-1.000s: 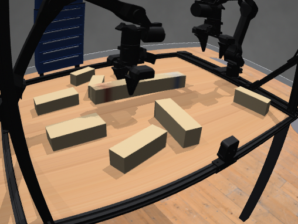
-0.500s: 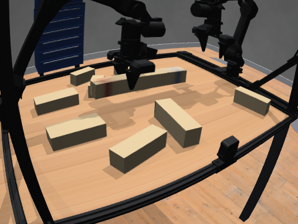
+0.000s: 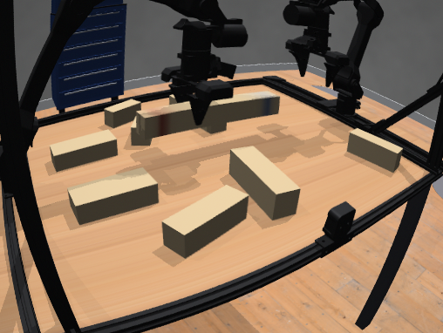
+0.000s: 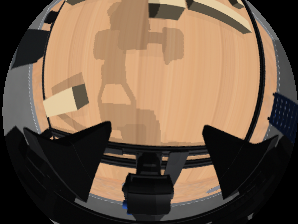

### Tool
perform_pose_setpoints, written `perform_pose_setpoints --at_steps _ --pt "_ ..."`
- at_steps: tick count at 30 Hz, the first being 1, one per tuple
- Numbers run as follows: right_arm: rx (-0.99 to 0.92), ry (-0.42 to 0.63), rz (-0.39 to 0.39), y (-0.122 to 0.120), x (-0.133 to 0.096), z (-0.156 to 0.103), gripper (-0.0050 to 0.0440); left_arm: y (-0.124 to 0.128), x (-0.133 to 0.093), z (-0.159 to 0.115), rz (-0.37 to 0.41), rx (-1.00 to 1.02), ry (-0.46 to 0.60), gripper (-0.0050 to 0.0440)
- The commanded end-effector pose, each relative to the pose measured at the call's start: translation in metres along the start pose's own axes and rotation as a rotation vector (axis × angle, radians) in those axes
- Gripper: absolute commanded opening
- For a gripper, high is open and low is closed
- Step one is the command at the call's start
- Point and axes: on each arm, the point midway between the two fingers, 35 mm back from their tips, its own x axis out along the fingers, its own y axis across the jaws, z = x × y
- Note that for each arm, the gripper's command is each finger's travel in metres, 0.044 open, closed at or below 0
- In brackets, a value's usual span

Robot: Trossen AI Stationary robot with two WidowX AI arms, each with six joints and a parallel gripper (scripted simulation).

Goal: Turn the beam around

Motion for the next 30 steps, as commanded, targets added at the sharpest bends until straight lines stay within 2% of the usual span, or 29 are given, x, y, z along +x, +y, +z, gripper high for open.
perform_pose_setpoints --at_steps 1,30 --pt "-0.001 0.003 0.003 0.0 0.0 -0.001 0.044 0.0 -0.006 0.002 -0.002 -0.002 -0.015 0.0" --pt "-0.001 0.003 0.003 0.0 0.0 -0.001 0.044 0.002 -0.008 -0.012 -0.001 0.128 -0.015 0.0"
